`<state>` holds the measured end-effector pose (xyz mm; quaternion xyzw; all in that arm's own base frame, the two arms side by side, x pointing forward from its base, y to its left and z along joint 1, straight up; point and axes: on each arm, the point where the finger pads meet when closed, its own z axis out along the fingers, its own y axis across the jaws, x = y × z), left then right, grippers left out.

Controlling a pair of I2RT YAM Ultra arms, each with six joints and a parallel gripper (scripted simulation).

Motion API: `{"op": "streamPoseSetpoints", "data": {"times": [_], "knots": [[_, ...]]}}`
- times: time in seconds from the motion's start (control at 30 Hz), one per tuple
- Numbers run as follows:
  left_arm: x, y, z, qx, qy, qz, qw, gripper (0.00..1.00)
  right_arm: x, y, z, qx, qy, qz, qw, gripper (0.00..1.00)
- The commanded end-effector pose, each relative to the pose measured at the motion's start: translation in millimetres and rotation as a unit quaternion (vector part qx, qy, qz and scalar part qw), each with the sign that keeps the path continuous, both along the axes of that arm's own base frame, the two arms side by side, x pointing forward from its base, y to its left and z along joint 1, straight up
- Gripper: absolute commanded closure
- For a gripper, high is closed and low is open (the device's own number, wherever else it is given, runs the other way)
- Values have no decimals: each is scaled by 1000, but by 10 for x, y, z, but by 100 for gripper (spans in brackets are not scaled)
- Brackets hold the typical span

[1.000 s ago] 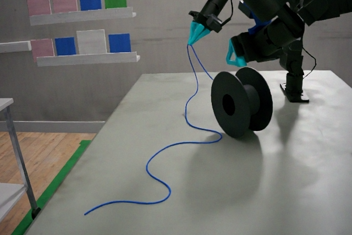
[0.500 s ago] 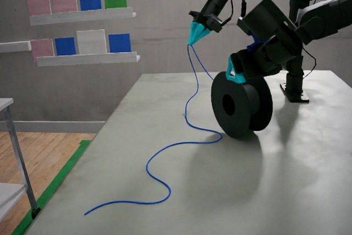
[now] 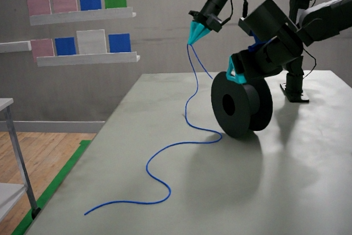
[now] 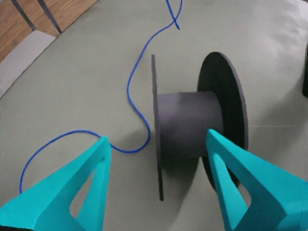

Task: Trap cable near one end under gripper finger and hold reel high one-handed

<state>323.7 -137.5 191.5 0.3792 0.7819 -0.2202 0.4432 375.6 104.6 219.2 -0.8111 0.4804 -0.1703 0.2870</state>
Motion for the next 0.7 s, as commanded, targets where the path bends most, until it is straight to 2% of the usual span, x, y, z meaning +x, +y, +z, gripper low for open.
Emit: {"op": "streamPoseSetpoints", "data": {"times": [0.0, 0.03, 0.13, 0.3, 0.43, 0.67], "knots": [[-31, -46, 134, -7, -11, -8, 1000, 25, 52, 25, 127, 11, -17, -3, 1000, 100], [18, -49, 225, -8, -24, -8, 1000, 25, 48, 27, 118, 11, -17, -3, 1000, 100], [13, -47, 198, -7, -16, -7, 1000, 25, -62, 56, 44, 4, -11, -2, 1000, 100], [27, -44, 137, -6, -5, -7, 1000, 25, -142, 231, 143, 6, -16, -3, 1000, 100], [45, -43, 126, -6, -3, -7, 1000, 25, -113, 191, 257, 8, -25, -9, 1000, 100], [50, -39, 199, -7, -16, -6, 1000, 25, -224, 364, 109, 6, -16, -3, 1000, 100]]}}
